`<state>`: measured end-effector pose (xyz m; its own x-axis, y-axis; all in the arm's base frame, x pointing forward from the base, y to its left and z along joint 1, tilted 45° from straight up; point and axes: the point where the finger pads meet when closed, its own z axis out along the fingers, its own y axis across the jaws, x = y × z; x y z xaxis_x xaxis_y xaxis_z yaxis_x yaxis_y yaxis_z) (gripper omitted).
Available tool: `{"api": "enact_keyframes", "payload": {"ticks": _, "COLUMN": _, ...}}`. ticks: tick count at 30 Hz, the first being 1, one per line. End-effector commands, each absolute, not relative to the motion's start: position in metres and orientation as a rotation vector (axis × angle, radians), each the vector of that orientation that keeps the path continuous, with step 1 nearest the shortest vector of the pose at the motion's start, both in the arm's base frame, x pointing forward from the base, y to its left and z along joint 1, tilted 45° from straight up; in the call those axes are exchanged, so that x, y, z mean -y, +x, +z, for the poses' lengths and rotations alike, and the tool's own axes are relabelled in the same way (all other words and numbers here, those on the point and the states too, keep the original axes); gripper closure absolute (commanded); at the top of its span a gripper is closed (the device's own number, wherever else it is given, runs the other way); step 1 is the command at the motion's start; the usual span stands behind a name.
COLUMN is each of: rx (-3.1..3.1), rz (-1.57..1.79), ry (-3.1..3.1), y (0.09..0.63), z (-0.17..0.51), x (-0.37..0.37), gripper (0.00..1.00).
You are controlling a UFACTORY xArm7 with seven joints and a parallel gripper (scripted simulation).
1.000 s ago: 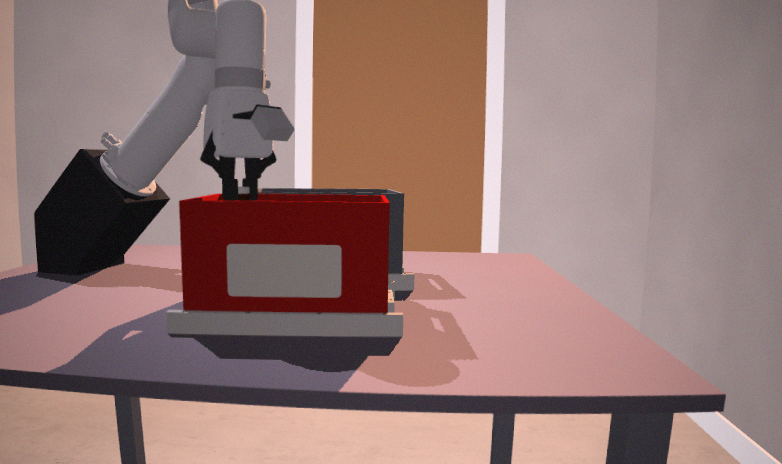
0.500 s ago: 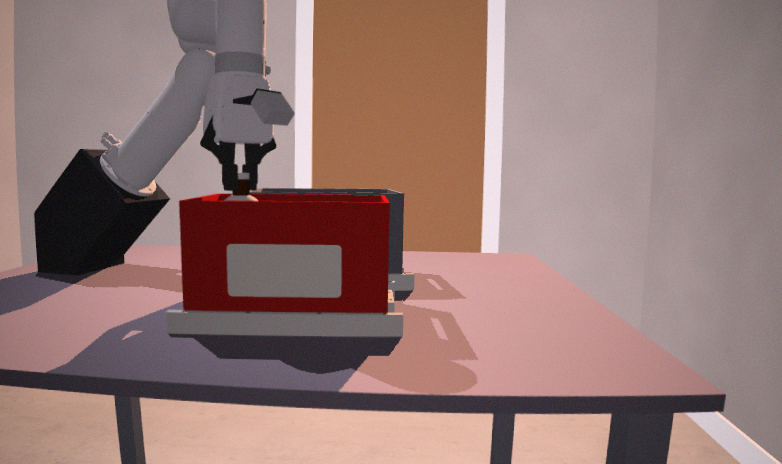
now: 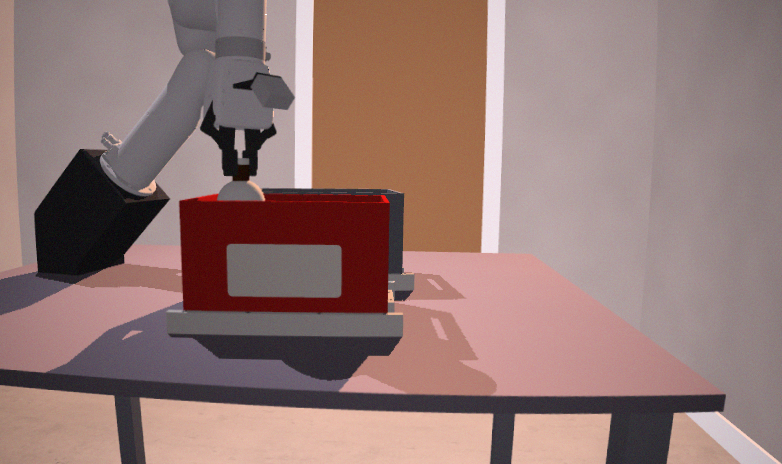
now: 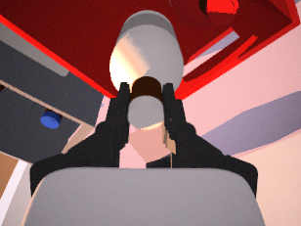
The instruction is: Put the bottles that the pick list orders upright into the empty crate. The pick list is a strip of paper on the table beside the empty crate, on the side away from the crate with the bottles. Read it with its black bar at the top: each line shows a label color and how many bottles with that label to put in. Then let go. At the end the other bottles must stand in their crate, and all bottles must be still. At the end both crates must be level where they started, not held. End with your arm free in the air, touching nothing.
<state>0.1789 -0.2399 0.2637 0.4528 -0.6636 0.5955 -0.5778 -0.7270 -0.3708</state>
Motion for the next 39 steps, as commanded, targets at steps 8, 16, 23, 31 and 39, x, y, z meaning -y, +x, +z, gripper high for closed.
{"api": "enact_keyframes", "payload": {"ticks": 8, "rx": -1.109, "rz": -1.142, "ry": -2.578, "y": 0.164, "z": 0.28, "x": 0.237, "gripper": 1.0}}
{"api": "enact_keyframes", "payload": {"ticks": 16, "rx": -1.109, "rz": -1.142, "ry": -2.578, "y": 0.158, "z": 0.287, "x": 0.235, "gripper": 1.0}}
{"api": "enact_keyframes", "payload": {"ticks": 23, "rx": -1.109, "rz": -1.142, "ry": -2.578, "y": 0.15, "z": 0.295, "x": 0.233, "gripper": 1.0}}
{"api": "enact_keyframes", "payload": {"ticks": 31, "rx": -1.109, "rz": -1.142, "ry": -2.578, "y": 0.143, "z": 0.303, "x": 0.231, "gripper": 1.0}}
{"api": "enact_keyframes", "payload": {"ticks": 39, "rx": -1.109, "rz": -1.142, "ry": -2.578, "y": 0.134, "z": 0.312, "x": 0.229, "gripper": 1.0}}
